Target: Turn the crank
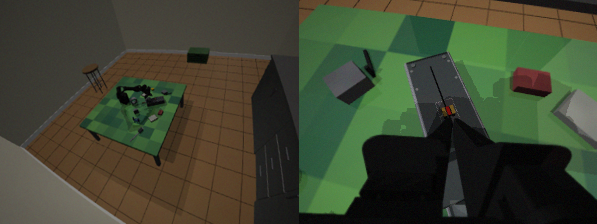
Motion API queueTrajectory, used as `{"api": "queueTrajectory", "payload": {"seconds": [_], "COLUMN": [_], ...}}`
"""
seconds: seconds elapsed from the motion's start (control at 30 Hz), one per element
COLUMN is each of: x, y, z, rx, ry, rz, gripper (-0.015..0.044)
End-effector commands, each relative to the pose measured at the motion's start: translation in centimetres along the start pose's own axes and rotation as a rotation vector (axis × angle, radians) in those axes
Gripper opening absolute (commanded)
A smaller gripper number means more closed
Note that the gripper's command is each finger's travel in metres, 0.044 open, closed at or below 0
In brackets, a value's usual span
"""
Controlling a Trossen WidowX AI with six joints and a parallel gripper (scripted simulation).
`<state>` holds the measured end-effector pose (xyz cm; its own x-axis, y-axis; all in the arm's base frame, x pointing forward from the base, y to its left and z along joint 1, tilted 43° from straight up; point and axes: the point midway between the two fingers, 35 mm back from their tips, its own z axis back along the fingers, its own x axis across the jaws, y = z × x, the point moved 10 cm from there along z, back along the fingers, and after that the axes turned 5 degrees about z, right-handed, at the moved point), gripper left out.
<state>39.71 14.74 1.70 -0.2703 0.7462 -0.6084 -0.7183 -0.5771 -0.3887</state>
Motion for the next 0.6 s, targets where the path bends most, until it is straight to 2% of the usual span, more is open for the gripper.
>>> {"api": "queueTrajectory", "payload": {"seconds": [0.0,0.43,0.57], "x": [-0.01,0.00,0.00], "y": [0.01,0.00,0.00], "z": [-0.01,0.00,0.00], "rx": [0.000,0.000,0.000], "ry": [0.001,0.000,0.000], "rz": [0.000,0.000,0.000], "gripper": [0.0000,0.0000,0.0105]}}
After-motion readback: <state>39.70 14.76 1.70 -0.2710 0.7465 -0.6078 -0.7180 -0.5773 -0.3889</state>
